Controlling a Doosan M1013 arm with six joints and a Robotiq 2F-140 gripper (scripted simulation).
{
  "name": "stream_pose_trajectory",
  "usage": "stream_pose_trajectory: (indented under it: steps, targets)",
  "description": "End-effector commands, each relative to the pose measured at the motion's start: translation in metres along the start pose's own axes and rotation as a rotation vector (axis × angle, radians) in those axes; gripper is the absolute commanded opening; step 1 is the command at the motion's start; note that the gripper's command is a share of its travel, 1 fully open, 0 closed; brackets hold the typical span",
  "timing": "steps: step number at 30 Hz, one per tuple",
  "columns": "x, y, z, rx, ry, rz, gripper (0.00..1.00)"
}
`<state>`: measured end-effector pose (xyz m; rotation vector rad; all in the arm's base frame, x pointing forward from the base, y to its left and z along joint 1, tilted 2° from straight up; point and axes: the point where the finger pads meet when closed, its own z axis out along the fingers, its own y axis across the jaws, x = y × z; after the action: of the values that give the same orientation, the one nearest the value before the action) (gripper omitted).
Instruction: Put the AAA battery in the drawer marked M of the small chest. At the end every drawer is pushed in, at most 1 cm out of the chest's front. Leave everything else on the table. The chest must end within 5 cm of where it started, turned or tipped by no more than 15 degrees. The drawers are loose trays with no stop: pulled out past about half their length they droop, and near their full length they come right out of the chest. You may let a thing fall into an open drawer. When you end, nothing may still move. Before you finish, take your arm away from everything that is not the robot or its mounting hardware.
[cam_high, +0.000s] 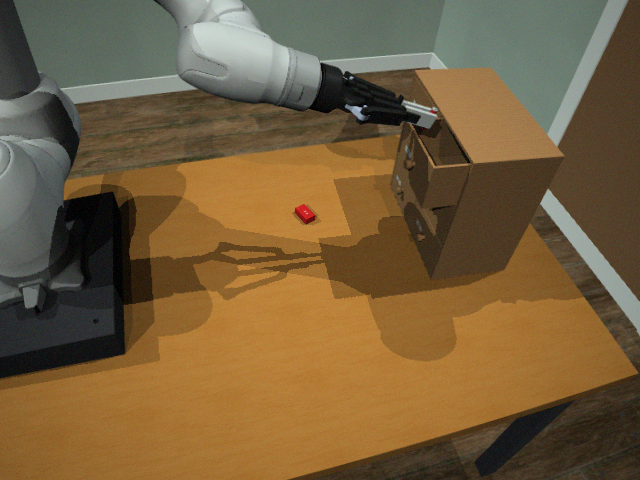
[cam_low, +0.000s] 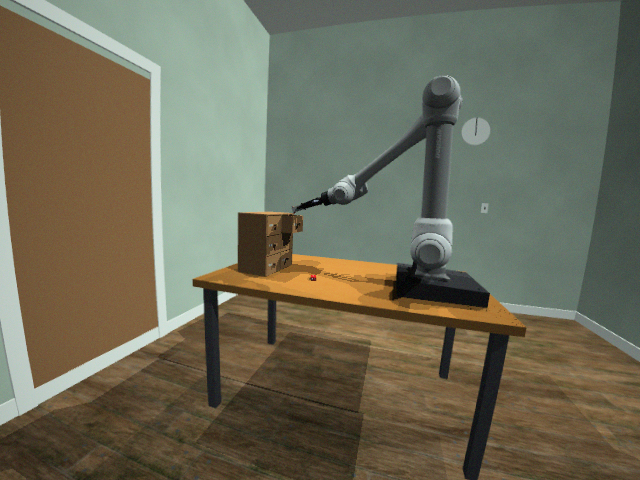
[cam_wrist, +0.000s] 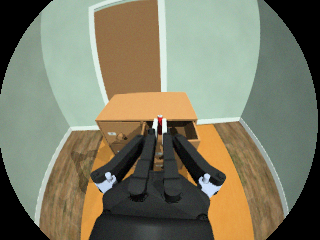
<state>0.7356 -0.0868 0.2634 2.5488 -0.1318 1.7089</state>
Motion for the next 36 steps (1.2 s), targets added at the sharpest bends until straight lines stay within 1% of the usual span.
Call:
stream_pose_trajectory:
  steps: [1, 11, 36]
  targets:
    - [0.002, 0.0, 0.005, 0.0, 0.0, 0.0, 0.03]
    - [0.006, 0.0, 0.016, 0.0, 0.0, 0.0, 0.03]
    - [0.006, 0.0, 0.017, 0.0, 0.0, 0.0, 0.03]
